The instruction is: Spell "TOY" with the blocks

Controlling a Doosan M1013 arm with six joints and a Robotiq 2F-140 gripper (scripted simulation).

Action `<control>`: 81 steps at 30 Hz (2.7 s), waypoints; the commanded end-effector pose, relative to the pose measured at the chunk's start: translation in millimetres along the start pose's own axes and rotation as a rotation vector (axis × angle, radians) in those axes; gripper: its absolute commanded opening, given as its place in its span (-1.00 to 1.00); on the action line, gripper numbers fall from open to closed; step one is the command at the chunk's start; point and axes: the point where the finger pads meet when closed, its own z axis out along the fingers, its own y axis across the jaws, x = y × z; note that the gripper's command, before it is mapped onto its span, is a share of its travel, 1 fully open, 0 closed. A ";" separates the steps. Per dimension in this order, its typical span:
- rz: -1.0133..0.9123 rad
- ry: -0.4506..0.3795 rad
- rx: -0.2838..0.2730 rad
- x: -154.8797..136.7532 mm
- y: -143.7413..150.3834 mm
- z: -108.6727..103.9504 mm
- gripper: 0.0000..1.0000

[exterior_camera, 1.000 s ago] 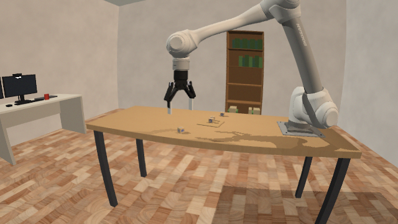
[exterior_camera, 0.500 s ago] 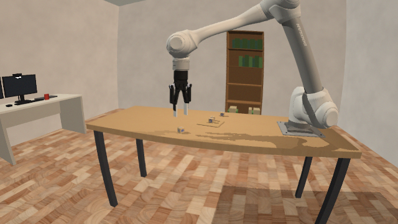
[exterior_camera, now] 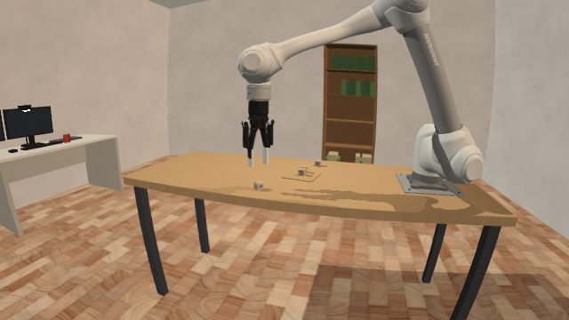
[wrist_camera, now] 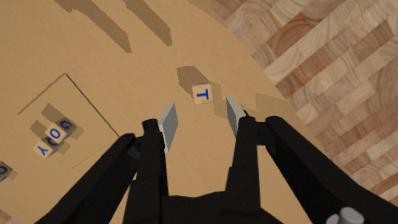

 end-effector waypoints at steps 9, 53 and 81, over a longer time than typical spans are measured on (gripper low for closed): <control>0.003 0.002 0.002 3.0 1.2 2.7 -0.20; 0.003 0.001 0.002 3.3 1.3 42.7 -0.20; 0.003 0.001 0.002 3.4 1.3 54.8 -0.20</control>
